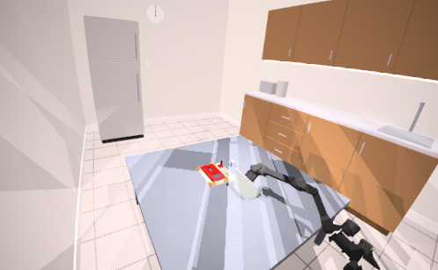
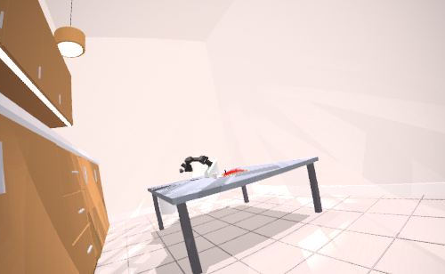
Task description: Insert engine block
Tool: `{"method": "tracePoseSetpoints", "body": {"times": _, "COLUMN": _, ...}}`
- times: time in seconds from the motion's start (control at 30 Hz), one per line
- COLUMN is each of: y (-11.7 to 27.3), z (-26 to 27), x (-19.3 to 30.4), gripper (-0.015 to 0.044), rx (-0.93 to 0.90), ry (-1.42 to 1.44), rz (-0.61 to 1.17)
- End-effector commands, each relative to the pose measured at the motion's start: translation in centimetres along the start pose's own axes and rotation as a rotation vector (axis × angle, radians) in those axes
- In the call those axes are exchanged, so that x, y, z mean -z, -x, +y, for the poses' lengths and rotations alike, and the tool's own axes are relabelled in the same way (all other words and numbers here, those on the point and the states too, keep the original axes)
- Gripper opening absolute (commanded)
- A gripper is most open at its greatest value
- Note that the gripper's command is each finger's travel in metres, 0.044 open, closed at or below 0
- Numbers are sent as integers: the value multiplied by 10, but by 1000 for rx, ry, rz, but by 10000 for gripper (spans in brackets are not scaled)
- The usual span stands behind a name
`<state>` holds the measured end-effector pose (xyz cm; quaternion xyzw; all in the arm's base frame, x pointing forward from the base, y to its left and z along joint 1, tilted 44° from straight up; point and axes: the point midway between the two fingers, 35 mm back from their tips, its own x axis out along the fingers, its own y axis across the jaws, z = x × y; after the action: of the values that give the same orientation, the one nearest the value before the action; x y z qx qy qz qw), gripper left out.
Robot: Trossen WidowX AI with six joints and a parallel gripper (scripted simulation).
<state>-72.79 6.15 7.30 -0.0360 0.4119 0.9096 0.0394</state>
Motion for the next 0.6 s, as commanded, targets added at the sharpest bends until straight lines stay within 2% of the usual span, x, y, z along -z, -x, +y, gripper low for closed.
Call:
{"method": "tracePoseSetpoints", "body": {"times": 0.0, "y": 0, "z": 0, "x": 0, "gripper": 426, "rx": 0, "ry": 0, "rz": 0}}
{"method": "tracePoseSetpoints", "body": {"times": 0.07, "y": 1, "z": -9, "x": -9, "gripper": 440, "rx": 19, "ry": -6, "rz": -10}}
{"method": "tracePoseSetpoints", "body": {"times": 0.33, "y": 28, "z": -102, "x": -102, "gripper": 440, "rx": 225, "ry": -73, "rz": -120}}
{"method": "tracePoseSetpoints", "body": {"times": 0.57, "y": 62, "z": -160, "x": -150, "gripper": 440, "rx": 397, "ry": -64, "rz": -169}}
